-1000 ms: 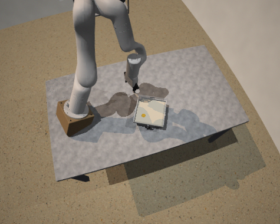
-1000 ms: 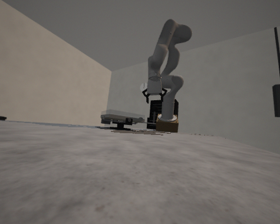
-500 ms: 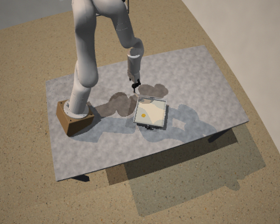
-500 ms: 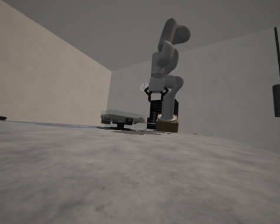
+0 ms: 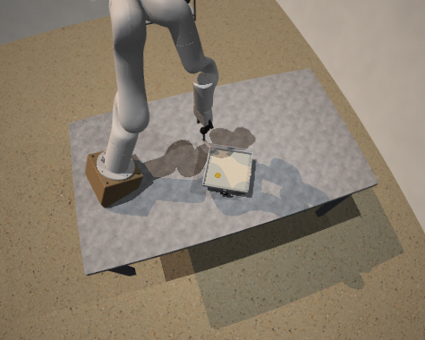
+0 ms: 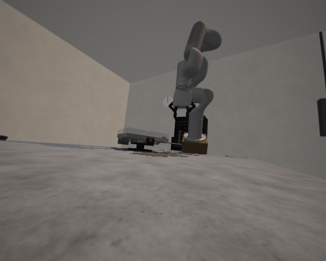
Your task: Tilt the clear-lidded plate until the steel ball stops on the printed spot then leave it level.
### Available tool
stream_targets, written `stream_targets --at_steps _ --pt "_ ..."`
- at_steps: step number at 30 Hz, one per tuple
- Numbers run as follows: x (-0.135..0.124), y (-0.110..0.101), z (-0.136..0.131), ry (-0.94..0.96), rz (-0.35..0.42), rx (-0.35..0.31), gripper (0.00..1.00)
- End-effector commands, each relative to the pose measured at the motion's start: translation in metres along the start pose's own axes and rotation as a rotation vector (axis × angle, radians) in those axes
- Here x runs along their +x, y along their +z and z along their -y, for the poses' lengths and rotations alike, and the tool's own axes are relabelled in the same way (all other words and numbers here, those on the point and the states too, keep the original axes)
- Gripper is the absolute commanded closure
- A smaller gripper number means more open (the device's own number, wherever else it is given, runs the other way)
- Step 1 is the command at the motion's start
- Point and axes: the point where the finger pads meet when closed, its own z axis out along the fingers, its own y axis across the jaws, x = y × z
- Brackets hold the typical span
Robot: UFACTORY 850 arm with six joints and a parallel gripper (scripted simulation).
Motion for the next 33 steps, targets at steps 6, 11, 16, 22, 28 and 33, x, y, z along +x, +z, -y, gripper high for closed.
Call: stream_targets --at_steps 6,11,16,22,28,33 --pt "0.0008 -0.0004 -0.0002 0.0 -0.001 0.0 0.39" --pt "0.0008 -0.0004 -0.0002 0.0 -0.001 0.0 0.39" --pt "0.0008 -0.0004 -0.0002 0.0 -0.001 0.0 0.39" --pt "0.0008 0.0 -0.0002 0.0 -0.001 0.0 0.39" --pt "0.0009 0.0018 -0.0001 0.0 -0.001 -0.001 0.39" --pt "0.001 0.0036 0.0 0.0 -0.001 -0.001 0.39"
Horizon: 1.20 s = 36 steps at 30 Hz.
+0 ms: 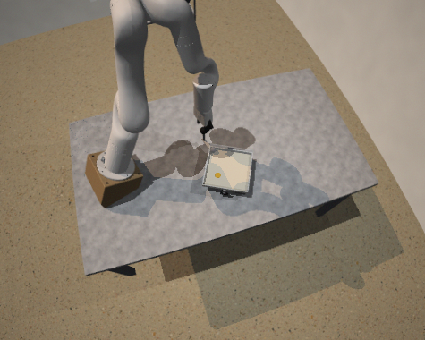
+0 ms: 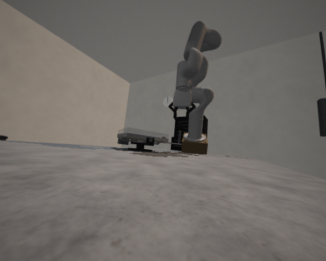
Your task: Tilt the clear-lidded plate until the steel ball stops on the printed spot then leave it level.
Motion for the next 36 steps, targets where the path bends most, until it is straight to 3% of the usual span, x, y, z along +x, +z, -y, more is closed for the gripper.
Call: stream_targets --at_steps 1,36 --pt "0.001 0.001 0.0 0.0 -0.001 -0.001 0.39" --pt "0.002 0.021 0.001 0.0 -0.001 -0.001 0.39"
